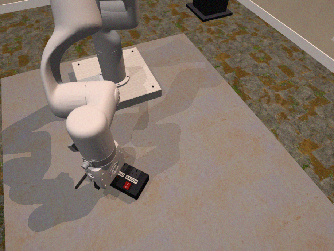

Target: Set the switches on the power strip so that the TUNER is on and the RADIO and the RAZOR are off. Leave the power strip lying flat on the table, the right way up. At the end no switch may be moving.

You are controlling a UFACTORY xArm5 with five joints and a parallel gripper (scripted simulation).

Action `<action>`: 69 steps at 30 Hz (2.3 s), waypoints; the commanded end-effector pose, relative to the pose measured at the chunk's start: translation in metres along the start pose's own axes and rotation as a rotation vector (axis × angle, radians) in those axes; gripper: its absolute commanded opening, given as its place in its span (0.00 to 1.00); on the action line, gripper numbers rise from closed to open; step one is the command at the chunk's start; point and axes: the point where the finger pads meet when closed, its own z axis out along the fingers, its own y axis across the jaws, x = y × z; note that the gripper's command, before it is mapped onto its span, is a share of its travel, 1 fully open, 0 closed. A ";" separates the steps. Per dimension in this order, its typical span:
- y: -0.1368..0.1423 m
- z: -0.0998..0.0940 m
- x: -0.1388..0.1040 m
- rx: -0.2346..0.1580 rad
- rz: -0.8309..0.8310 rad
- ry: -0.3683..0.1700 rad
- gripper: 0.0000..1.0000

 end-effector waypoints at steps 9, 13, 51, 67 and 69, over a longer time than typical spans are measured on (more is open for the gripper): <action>0.000 -0.024 0.000 0.001 0.000 -0.001 0.00; -0.001 -0.033 0.000 0.001 0.000 -0.001 0.00; -0.001 -0.074 0.000 0.001 0.000 -0.001 1.00; -0.001 -0.134 0.001 0.001 0.000 -0.001 1.00; -0.001 -0.135 0.001 0.001 0.000 -0.001 1.00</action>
